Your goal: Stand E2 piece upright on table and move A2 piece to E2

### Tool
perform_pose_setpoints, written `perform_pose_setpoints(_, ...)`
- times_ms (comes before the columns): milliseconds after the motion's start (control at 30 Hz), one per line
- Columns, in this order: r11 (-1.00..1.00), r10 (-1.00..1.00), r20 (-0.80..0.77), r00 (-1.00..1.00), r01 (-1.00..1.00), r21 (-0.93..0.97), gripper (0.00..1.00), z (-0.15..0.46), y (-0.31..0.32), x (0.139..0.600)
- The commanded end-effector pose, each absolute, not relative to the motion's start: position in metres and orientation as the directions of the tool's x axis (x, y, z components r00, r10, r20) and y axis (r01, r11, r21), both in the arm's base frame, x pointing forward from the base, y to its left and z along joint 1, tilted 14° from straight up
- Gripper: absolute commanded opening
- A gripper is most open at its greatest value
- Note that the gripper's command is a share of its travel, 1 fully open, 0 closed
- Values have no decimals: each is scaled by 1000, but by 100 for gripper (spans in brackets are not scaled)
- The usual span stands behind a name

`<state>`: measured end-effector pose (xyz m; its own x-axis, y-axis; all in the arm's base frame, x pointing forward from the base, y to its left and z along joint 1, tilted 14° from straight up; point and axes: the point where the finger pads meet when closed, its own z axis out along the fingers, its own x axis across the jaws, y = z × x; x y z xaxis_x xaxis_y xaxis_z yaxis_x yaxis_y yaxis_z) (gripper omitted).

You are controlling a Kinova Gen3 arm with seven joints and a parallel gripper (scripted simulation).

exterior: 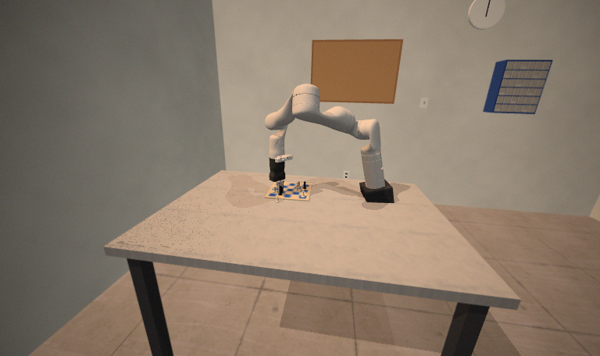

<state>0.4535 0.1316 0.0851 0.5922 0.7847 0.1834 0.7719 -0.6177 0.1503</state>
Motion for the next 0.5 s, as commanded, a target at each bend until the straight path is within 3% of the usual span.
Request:
perform_pose_setpoints(0, -618, 784, 185, 592, 772, 151, 0, 86, 132, 454)
perform_pose_setpoints(467, -618, 785, 185, 592, 772, 151, 0, 84, 132, 454)
